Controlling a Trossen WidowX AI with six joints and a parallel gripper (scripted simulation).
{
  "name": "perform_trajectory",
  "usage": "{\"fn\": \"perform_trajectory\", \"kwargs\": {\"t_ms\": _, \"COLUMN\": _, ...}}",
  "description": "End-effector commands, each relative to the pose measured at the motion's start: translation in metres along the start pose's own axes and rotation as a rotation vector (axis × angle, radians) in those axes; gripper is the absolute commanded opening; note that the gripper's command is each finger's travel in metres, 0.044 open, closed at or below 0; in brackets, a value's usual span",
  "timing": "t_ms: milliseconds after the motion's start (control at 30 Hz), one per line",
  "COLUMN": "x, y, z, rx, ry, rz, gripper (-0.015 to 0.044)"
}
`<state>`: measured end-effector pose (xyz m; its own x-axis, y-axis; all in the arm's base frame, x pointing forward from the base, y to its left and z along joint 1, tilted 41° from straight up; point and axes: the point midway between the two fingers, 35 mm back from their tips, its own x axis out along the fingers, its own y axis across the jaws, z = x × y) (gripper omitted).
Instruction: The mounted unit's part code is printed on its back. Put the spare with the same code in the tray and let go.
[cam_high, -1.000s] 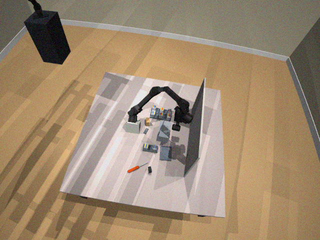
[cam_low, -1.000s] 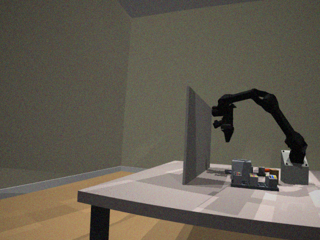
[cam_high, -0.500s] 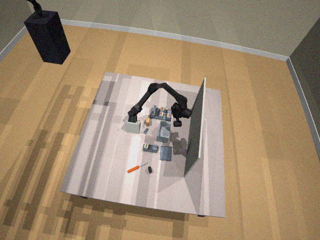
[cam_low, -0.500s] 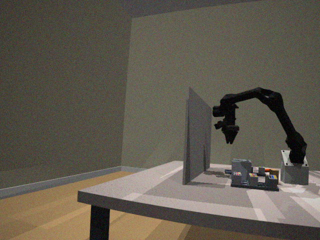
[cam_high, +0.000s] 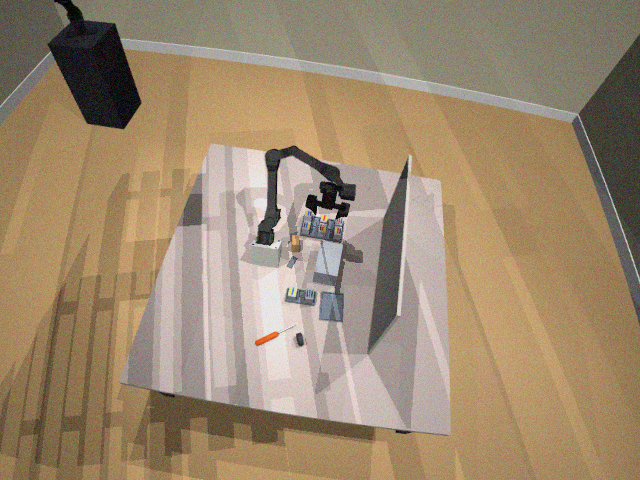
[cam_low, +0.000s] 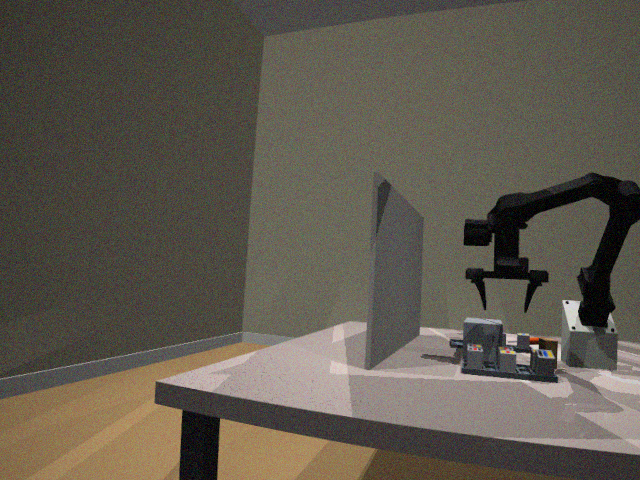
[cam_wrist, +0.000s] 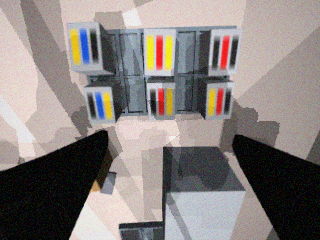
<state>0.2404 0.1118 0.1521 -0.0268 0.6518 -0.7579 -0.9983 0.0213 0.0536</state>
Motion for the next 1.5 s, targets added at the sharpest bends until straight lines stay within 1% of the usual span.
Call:
{"fn": "perform_trajectory", "kwargs": {"t_ms": 0, "x": 0.004, "y": 0.008, "z": 0.001, "rx": -0.07, "ry": -0.006, "rz": -0.001, "gripper": 0.044}}
{"fn": "perform_trajectory", "kwargs": {"t_ms": 100, "x": 0.004, "y": 0.008, "z": 0.001, "rx": -0.07, "ry": -0.006, "rz": -0.001, "gripper": 0.044}}
{"fn": "perform_trajectory", "kwargs": {"t_ms": 200, "x": 0.017, "y": 0.007, "z": 0.0, "rx": -0.07, "ry": -0.006, "rz": -0.001, "gripper": 0.0361}}
{"fn": "perform_trajectory", "kwargs": {"t_ms": 267, "x": 0.034, "y": 0.007, "z": -0.002, "rx": -0.071, "ry": -0.007, "rz": -0.001, "gripper": 0.0309}}
{"fn": "perform_trajectory", "kwargs": {"t_ms": 300, "x": 0.041, "y": 0.008, "z": -0.002, "rx": -0.071, "ry": -0.008, "rz": -0.001, "gripper": 0.03}}
{"fn": "perform_trajectory", "kwargs": {"t_ms": 667, "x": 0.046, "y": 0.007, "z": -0.003, "rx": -0.071, "ry": -0.008, "rz": -0.001, "gripper": 0.03}}
{"fn": "perform_trajectory", "kwargs": {"t_ms": 1467, "x": 0.085, "y": 0.003, "z": -0.002, "rx": -0.072, "ry": -0.006, "rz": -0.001, "gripper": 0.03}}
